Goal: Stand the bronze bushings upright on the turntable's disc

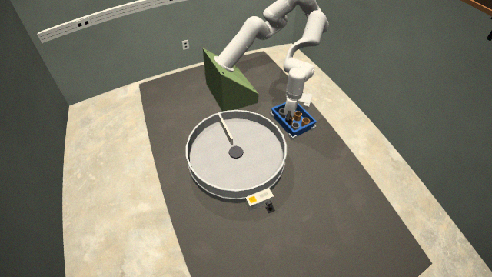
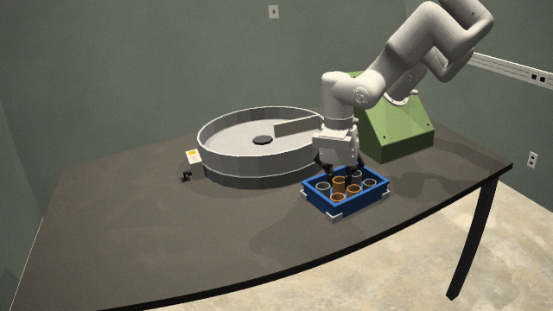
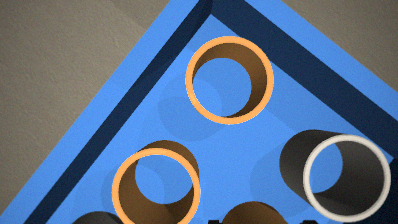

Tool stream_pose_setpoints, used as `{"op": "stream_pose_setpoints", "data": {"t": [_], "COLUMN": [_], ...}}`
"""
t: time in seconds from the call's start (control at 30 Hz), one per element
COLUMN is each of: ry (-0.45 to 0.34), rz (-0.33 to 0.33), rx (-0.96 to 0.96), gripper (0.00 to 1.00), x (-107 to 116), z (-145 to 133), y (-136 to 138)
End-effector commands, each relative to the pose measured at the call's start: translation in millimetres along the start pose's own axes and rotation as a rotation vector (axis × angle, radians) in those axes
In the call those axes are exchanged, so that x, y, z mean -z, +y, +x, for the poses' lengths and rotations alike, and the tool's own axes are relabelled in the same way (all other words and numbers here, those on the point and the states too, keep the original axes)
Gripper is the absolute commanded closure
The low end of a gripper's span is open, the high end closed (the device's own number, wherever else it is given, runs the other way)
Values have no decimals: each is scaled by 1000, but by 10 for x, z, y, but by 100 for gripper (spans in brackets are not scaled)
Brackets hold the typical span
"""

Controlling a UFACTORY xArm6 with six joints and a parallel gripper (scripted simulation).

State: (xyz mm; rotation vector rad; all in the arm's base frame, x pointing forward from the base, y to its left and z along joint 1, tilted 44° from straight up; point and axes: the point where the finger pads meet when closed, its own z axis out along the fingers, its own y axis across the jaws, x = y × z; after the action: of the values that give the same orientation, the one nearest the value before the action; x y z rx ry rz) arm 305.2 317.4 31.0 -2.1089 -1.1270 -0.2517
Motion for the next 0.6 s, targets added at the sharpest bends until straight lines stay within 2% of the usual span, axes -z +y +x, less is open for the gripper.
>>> {"op": "stream_pose_setpoints", "data": {"t": [0.0,0.27,0.57], "ry": [2,2,2], "rz": [-1,-1,-1], "rx": [0,1,0], "gripper": [100,100,100], "x": [6,25,153], "z": [8,8,8], "y": [4,4,4]}}
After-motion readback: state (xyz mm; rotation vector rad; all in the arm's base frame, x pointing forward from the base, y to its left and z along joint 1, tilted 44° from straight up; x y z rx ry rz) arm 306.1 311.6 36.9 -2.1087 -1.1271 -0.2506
